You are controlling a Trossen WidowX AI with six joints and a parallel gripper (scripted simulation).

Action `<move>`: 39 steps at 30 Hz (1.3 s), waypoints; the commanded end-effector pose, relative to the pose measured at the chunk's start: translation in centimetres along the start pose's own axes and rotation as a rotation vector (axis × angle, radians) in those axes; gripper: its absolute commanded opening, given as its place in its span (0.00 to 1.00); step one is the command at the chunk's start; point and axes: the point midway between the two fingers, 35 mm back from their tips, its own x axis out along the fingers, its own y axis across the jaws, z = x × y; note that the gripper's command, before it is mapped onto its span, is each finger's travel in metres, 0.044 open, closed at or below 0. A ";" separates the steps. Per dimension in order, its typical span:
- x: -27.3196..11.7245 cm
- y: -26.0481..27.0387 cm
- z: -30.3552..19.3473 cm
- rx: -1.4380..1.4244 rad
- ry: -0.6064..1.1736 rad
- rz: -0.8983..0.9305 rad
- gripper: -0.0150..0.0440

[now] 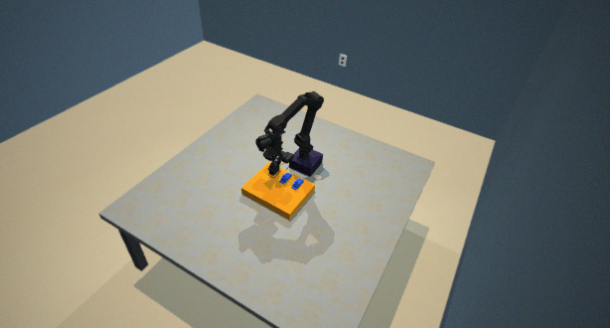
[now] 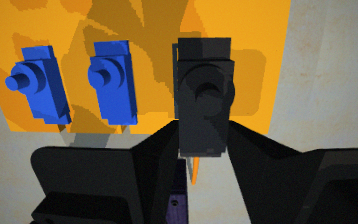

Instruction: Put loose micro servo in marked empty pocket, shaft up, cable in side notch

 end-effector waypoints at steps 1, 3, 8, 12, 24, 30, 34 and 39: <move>0.0 0.0 0.1 -0.004 -0.003 0.000 0.25; 0.1 0.0 0.1 -0.004 -0.003 0.000 0.25; 0.5 0.0 0.1 -0.004 -0.003 0.000 0.25; 0.9 0.0 0.1 -0.004 -0.003 0.000 0.25; 1.9 0.0 0.1 -0.004 -0.003 0.000 0.25; 2.5 0.0 0.1 -0.004 -0.003 0.000 0.25; 2.8 0.0 0.1 -0.004 -0.003 0.000 0.25; 3.2 0.0 0.1 -0.004 -0.003 0.000 0.25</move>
